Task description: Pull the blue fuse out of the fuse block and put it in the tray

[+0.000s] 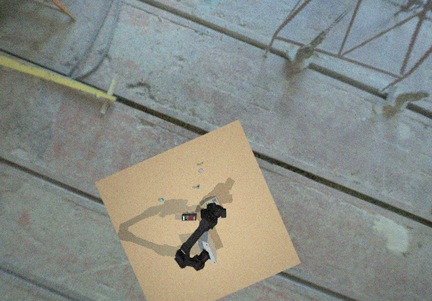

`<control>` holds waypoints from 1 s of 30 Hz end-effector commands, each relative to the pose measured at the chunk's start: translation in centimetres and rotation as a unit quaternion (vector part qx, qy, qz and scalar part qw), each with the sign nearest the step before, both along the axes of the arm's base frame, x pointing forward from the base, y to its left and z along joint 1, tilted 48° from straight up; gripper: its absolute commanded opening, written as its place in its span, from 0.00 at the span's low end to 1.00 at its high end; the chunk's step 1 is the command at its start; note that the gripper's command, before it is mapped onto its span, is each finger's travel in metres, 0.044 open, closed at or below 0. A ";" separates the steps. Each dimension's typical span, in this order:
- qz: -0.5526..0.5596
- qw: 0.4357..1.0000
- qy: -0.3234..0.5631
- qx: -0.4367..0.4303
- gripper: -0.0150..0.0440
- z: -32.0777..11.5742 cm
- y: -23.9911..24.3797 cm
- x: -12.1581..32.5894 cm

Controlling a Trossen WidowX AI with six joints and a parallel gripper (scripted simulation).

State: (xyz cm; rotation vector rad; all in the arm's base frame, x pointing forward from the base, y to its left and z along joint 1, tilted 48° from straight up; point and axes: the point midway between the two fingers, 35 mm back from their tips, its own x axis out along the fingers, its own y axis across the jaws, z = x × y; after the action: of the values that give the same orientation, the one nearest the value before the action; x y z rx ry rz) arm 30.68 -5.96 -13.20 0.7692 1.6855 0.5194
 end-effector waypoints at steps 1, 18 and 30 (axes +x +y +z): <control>-0.001 1.000 0.000 0.000 0.81 1.6 -1.8 0.3; -0.004 1.000 0.001 0.002 0.81 2.4 -2.6 0.4; -0.004 1.000 0.001 0.002 0.81 2.4 -2.6 0.4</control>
State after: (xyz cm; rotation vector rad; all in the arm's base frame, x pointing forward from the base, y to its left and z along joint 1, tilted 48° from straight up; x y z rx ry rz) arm 31.11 -8.59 -10.81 0.7793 1.6827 0.5156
